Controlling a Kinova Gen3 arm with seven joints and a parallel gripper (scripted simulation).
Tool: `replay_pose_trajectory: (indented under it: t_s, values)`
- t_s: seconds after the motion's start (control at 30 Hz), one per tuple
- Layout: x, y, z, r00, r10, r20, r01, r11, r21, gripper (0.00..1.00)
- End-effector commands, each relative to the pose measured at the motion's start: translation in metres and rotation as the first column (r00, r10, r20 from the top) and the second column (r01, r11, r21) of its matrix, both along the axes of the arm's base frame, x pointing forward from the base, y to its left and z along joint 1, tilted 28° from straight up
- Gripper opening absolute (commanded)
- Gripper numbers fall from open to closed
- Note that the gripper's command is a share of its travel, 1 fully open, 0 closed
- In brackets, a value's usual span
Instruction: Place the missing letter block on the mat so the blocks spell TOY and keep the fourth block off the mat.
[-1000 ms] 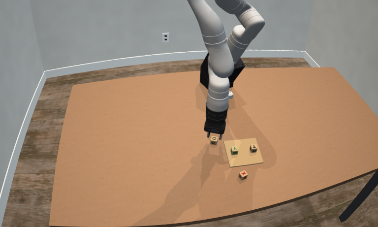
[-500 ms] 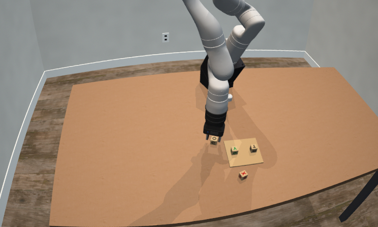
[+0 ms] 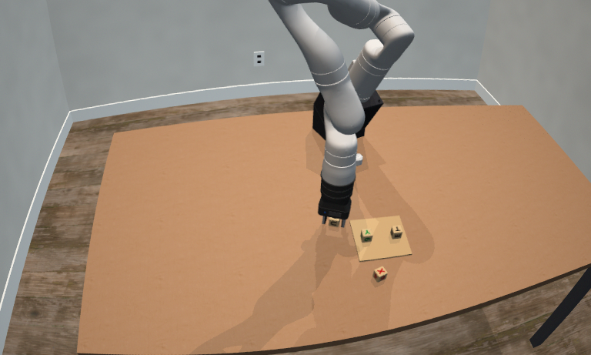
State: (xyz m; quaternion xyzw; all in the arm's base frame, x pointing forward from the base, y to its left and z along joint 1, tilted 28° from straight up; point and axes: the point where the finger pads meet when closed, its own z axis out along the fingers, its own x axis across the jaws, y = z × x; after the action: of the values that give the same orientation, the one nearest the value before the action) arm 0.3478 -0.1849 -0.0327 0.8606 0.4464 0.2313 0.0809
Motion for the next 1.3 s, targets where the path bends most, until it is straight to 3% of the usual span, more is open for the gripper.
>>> replay_pose_trajectory:
  t_s: [0.0,1.17,1.2,1.27]
  values:
    - [0.0003,0.0015,-0.0013,1.0,0.001,-0.001,-0.001,1.0,0.004,0.86]
    - [0.0003,0.0015,-0.0013,1.0,0.001,-0.001,-0.001,1.0,0.004,0.86]
    - [0.0003,0.0015,-0.0013,1.0,0.001,-0.001,-0.001,1.0,0.004,0.79]
    - [0.0003,0.0015,-0.0013,1.0,0.001,-0.001,-0.001,1.0,0.004,0.79]
